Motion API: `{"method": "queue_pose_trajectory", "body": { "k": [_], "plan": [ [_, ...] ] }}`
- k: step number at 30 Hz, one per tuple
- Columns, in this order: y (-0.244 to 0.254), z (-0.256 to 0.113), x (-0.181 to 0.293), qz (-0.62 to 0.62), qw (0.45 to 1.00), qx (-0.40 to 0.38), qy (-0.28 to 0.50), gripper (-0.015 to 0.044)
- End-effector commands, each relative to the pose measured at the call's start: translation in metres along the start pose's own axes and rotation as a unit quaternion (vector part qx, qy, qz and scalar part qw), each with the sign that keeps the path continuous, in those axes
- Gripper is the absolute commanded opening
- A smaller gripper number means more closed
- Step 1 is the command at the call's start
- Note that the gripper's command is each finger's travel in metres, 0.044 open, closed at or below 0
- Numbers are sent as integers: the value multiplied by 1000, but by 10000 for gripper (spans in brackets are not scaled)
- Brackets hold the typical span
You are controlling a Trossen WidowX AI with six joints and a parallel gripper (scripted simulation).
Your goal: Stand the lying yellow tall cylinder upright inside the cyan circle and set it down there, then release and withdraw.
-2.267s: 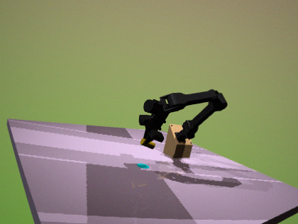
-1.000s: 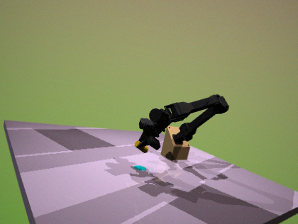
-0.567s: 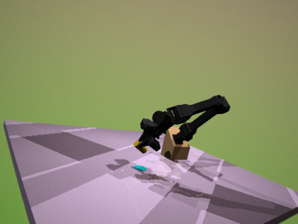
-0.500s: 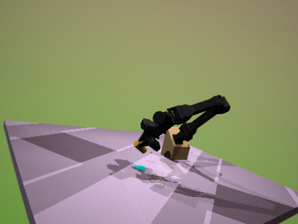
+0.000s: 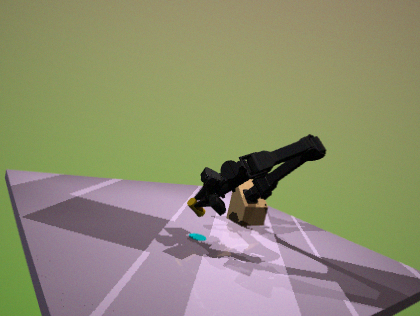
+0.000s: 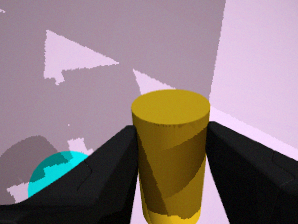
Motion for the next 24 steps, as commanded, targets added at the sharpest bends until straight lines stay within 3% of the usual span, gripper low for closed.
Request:
{"method": "queue_pose_trajectory", "body": {
  "k": [1,24],
  "plan": [
    [1,-2,-1,2,1000,2,-16,105],
    [4,-6,-2,20,995,14,-94,105]
  ]
}}
Point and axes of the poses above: the point midway between the two fingers, 35 mm back from their tips, its own z axis out along the fingers, its own y axis across the jaws, x = y × z, the point moved 1 cm from there along -z, back along the fingers, and after that the axes turned 9 degrees about -z, right-handed, at the moved point
